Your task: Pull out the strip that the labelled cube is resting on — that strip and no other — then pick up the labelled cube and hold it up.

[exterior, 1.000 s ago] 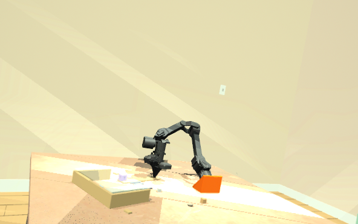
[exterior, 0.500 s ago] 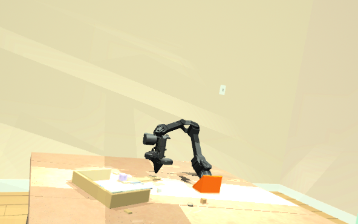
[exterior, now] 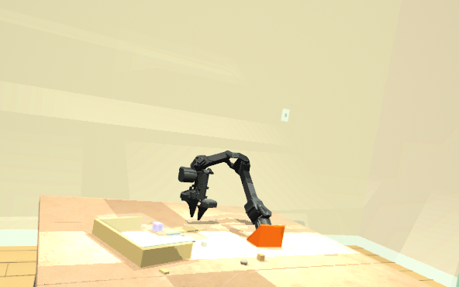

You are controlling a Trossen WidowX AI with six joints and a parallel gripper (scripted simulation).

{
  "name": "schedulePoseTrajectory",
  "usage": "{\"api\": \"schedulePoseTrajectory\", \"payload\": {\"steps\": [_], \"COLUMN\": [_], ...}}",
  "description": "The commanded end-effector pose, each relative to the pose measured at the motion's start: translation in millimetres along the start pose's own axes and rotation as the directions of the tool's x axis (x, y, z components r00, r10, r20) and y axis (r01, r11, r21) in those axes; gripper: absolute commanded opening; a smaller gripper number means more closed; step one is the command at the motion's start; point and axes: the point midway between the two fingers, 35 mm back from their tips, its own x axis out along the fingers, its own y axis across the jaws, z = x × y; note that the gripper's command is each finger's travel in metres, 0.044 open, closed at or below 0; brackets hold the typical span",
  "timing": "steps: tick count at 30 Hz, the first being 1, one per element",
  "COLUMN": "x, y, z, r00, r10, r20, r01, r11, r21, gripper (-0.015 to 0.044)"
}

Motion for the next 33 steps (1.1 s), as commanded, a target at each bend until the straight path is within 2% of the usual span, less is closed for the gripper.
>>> {"api": "schedulePoseTrajectory", "payload": {"steps": [1,6,33], "x": [-2,-4,-15], "y": [-1,-1,-5], "z": [15,32,123], "r00": [1.0,1.0,1.0], "r10": [-0.002,-0.002,-0.002], "r20": [0.002,0.002,0.006], "r01": [0.002,0.002,0.002], "r11": [1.0,1.0,1.0], "r21": [0.005,0.005,0.009], "gripper": [0.0315,0.044,0.044]}}
